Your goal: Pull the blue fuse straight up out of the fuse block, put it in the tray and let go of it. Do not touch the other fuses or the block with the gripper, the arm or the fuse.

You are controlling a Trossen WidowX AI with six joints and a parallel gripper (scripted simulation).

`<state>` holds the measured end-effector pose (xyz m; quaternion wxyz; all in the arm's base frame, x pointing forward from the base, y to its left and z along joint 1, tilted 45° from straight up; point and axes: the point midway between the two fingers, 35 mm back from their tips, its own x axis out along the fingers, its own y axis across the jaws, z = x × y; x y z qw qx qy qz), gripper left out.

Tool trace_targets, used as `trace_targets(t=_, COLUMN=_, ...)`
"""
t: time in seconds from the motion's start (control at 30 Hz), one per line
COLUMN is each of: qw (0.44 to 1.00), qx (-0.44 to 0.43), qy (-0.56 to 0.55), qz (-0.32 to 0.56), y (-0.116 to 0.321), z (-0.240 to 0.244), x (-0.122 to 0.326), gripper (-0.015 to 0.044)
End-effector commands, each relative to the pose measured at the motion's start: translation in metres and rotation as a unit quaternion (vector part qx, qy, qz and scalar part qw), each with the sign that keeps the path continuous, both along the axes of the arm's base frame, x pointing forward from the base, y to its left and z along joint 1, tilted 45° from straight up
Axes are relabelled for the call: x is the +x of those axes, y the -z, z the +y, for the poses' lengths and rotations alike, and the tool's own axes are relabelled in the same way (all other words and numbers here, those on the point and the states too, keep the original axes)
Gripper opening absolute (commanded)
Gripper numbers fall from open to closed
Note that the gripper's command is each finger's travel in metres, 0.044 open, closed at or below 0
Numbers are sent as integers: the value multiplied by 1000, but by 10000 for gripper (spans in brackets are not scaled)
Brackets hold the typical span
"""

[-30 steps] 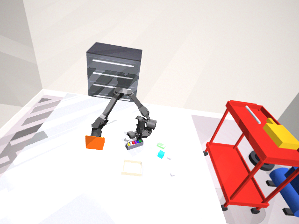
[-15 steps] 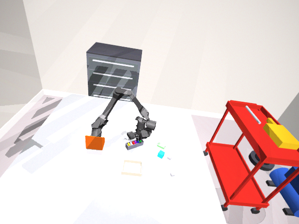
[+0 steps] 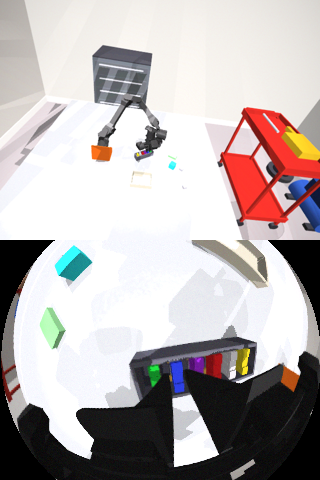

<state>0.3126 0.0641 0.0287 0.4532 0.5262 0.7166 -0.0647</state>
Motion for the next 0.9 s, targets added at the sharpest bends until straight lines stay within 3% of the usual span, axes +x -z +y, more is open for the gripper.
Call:
trace_targets(t=0.0, qw=1000, qx=3, qy=2, qz=2, y=2, z=2, x=-1, gripper=73)
trace_targets(t=0.43, qw=1000, qx=0, qy=0, qz=1, y=1, z=1, x=0, gripper=0)
trace_targets(t=0.87, qw=1000, qx=0, qy=0, qz=1, y=-2, z=-2, x=0, gripper=0)
